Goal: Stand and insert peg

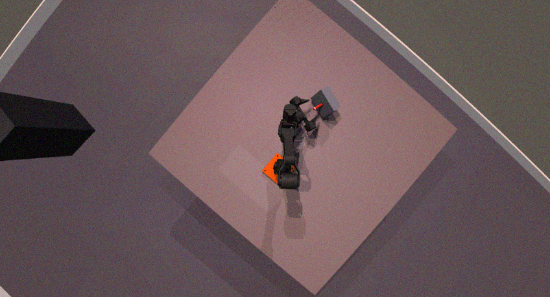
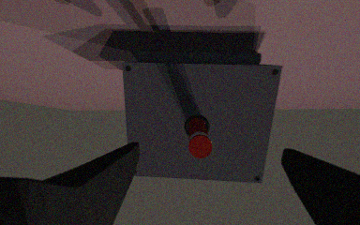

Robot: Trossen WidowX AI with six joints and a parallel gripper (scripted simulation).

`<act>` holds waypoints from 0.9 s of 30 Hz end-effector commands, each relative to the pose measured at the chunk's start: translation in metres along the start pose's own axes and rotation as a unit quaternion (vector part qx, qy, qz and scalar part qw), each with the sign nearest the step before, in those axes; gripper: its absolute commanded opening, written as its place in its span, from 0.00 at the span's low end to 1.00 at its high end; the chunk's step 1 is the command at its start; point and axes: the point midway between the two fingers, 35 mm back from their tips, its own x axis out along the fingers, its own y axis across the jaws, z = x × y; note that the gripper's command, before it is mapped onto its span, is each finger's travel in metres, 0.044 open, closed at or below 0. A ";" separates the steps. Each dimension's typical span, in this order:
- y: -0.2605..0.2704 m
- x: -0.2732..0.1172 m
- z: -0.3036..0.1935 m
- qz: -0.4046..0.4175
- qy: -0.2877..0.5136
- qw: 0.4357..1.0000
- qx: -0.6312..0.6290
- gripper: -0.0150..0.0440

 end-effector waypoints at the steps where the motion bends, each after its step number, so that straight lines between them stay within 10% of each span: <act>1: -0.001 -0.007 0.000 0.000 0.001 1.000 0.003 1.00; 27: -0.003 -0.040 0.003 -0.001 0.003 1.000 0.003 1.00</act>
